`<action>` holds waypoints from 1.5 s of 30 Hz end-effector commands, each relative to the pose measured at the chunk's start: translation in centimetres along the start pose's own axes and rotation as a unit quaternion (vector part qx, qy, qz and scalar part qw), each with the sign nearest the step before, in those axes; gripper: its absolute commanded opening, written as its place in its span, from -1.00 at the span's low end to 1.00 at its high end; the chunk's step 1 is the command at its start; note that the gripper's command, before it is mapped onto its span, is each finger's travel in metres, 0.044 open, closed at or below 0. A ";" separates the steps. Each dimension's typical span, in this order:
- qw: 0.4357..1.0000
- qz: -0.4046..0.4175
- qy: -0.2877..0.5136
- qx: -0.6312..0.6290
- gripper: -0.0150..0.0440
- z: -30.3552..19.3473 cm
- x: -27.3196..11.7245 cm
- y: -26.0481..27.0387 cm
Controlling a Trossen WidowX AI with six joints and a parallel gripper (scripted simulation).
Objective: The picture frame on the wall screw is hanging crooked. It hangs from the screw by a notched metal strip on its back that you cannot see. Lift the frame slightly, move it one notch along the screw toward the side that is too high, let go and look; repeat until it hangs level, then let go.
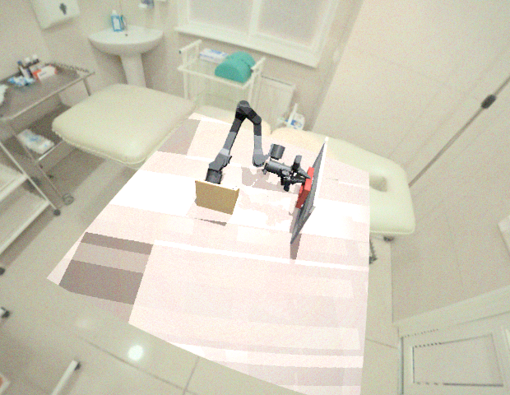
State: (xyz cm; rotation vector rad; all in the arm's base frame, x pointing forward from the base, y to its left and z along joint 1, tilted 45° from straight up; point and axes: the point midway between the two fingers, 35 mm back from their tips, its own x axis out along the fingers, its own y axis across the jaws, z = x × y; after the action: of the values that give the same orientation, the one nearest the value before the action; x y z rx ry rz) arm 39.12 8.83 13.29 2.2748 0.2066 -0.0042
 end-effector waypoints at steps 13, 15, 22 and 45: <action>0.999 0.001 0.000 0.046 -0.49 0.0 0.0 -0.1; 0.999 0.001 0.000 0.047 -0.49 0.0 0.0 -0.2; 0.999 0.000 0.000 0.039 0.13 0.0 0.0 -0.1; 0.999 0.001 -0.003 -0.035 0.39 -0.4 -9.2 -0.1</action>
State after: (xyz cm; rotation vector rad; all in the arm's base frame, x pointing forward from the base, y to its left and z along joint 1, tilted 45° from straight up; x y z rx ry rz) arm 29.96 7.69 13.80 2.1979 0.2030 -0.0045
